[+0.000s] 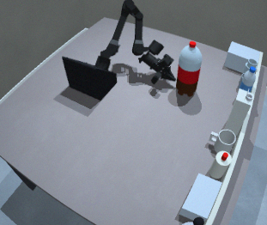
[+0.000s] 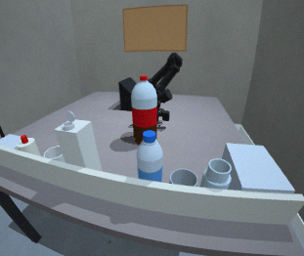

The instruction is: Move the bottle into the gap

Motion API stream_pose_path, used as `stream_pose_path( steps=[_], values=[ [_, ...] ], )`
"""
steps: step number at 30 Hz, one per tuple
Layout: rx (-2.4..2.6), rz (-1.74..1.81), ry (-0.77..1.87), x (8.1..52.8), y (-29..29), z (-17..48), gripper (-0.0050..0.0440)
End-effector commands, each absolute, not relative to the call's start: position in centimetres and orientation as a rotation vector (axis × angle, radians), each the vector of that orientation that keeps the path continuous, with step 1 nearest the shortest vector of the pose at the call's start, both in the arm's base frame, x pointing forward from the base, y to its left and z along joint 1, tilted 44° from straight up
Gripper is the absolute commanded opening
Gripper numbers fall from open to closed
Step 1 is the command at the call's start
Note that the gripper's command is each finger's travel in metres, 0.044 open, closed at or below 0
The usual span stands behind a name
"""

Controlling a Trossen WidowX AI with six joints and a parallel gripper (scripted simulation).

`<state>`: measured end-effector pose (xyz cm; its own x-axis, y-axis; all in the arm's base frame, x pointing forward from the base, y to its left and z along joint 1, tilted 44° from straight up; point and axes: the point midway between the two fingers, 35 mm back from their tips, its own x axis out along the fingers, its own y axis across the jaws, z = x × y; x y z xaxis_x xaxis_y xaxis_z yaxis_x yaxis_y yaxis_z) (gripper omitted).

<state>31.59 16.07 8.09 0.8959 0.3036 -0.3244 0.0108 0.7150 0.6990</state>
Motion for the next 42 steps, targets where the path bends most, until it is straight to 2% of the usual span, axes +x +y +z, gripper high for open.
stream_pose_path(
  steps=[1,42],
  values=[
    [0.765,0.173,0.431,32.01,16.09,8.43,-0.005],
    [0.764,0.17,0.433,32.84,16.16,8.46,-0.005]
  ],
)
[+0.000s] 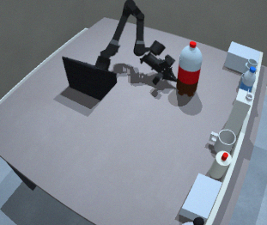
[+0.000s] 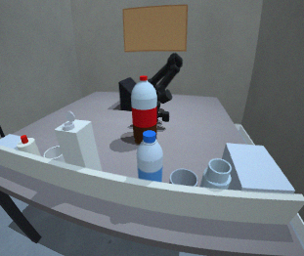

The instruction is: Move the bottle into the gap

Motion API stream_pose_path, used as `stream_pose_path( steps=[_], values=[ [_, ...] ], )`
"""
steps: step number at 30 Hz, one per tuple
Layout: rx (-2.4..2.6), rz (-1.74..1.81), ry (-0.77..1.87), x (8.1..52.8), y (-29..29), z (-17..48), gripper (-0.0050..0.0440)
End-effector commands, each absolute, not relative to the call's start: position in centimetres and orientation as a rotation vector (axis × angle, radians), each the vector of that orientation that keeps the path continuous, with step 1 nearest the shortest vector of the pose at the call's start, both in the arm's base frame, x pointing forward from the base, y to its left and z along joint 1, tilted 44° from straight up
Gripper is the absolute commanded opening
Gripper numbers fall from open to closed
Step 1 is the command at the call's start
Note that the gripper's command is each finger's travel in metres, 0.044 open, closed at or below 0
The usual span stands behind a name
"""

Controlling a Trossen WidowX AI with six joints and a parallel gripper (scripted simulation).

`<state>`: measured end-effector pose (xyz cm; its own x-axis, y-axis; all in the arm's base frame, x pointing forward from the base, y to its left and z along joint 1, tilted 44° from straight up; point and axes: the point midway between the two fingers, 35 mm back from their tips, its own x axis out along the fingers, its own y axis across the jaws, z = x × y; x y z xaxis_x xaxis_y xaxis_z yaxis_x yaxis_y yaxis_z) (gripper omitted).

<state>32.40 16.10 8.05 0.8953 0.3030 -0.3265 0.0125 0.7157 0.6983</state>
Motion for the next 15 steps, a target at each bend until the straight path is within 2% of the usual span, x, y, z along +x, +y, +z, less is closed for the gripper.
stream_pose_path(
  steps=[1,15],
  values=[
    [0.764,0.17,0.433,32.8,16.2,8.5,-0.005],
    [0.763,0.172,0.433,33.9,16.4,8.7,-0.005]
  ],
)
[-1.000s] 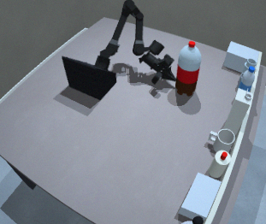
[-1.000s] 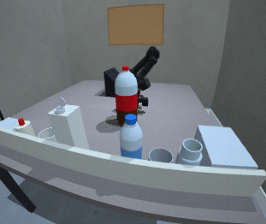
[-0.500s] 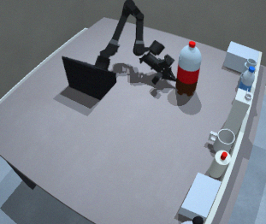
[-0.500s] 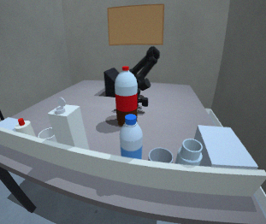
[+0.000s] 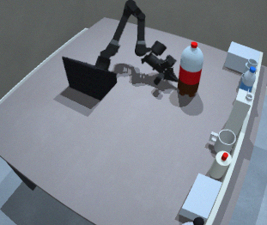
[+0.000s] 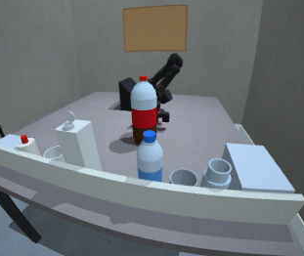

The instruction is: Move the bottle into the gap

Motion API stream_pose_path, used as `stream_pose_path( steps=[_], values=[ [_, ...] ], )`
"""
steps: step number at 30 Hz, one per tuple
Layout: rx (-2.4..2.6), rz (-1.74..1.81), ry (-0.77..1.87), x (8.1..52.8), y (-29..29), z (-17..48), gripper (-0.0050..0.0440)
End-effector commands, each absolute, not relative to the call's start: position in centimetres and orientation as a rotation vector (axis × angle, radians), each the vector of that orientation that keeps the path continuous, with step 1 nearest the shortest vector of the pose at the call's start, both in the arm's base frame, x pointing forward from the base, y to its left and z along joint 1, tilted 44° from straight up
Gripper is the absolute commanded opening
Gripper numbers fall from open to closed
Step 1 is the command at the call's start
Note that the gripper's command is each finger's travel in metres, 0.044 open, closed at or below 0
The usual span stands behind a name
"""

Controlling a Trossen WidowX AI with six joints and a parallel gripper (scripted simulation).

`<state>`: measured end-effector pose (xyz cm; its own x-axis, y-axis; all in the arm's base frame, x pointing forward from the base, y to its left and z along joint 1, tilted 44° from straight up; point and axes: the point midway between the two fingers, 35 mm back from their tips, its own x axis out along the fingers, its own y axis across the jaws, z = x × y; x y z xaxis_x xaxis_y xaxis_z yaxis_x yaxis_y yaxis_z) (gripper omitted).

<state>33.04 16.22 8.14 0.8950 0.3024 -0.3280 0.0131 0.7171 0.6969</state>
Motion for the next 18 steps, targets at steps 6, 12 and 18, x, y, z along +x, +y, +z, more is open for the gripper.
stream_pose_path(
  steps=[6,12,18],
  values=[
    [0.77,0.176,0.425,34.01,16.84,9.31,-0.005],
    [0.767,0.172,0.432,34.16,16.87,9.08,-0.005],
    [0.767,0.172,0.432,34.31,16.9,9.1,-0.005]
  ],
)
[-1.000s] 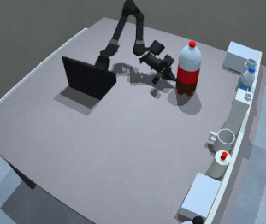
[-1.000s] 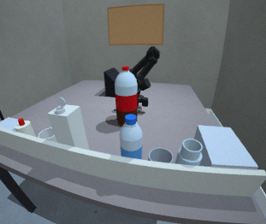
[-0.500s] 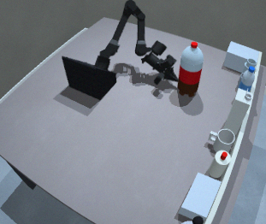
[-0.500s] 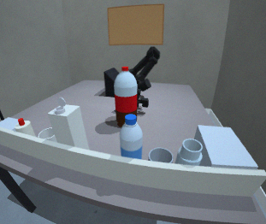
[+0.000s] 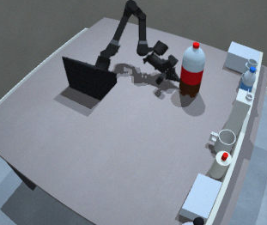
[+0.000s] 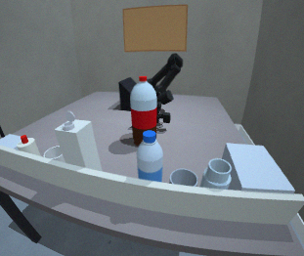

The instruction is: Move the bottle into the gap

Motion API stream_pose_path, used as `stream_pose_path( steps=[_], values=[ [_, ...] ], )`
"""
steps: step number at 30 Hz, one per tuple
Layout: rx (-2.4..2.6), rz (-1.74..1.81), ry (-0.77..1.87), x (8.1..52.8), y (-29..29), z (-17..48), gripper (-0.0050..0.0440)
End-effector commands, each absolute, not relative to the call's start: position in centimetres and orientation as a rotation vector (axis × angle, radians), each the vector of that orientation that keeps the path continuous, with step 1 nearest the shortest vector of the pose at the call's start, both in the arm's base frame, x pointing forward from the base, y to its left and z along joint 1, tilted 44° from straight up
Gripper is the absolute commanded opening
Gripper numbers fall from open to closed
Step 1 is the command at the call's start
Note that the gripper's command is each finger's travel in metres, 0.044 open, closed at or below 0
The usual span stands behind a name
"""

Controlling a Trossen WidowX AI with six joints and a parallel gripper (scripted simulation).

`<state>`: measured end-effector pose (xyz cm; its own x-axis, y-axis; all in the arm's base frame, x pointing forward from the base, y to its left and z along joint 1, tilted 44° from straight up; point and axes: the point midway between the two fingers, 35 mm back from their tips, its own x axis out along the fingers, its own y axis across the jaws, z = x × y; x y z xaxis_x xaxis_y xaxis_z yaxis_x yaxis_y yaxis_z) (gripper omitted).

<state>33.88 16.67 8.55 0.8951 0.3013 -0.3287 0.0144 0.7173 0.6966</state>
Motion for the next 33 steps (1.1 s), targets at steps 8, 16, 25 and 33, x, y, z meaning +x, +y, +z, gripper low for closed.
stream_pose_path(
  steps=[8,16,25,33],
  values=[
    [0.766,0.173,0.432,34.47,16.92,9.14,-0.005],
    [0.765,0.172,0.432,34.67,16.94,9.2,-0.005],
    [0.765,0.171,0.431,34.84,16.98,9.25,-0.005],
    [0.765,0.171,0.431,35.02,17.04,9.31,-0.005]
  ],
)
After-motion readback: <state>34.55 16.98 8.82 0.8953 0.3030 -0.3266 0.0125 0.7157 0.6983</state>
